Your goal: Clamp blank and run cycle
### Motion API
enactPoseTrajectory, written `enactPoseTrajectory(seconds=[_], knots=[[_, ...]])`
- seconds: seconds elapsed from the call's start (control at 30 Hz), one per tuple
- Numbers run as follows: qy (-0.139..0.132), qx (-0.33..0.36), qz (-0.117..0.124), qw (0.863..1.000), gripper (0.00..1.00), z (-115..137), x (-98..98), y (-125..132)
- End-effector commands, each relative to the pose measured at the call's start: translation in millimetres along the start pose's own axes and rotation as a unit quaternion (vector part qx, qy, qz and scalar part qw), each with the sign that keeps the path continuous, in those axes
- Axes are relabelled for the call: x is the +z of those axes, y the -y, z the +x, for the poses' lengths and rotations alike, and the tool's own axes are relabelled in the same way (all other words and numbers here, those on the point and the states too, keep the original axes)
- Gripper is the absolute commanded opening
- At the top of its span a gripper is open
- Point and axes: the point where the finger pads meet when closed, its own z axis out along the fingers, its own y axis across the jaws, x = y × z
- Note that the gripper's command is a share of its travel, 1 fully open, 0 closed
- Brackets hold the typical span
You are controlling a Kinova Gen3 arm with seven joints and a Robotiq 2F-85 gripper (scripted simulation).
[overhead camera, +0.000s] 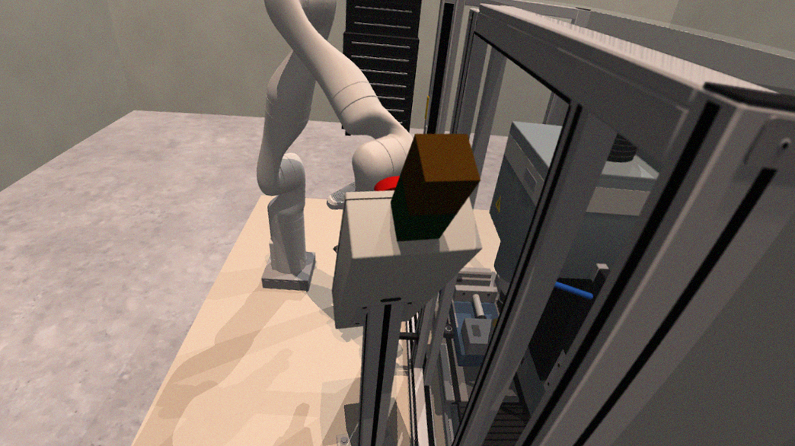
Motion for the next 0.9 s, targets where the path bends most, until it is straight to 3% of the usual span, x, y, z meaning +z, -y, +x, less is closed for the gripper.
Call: enactPoseTrajectory(seconds=[0.0, 0.13, 0.53, 0.7, 0.87], knots=[[0.022, 0.002, 0.008, 1.0, 0.1, 9, -3.3, -8], [0.107, 0.008, 0.042, 0.993, 0.1, 44, -14.8, -38], [0.107, 0.008, 0.042, 0.993, 0.1, 44, -14.8, -38], [0.196, 0.015, 0.077, 0.977, 0.1, 88, -28.0, -76], [0.196, 0.015, 0.077, 0.977, 0.1, 88, -28.0, -76]])
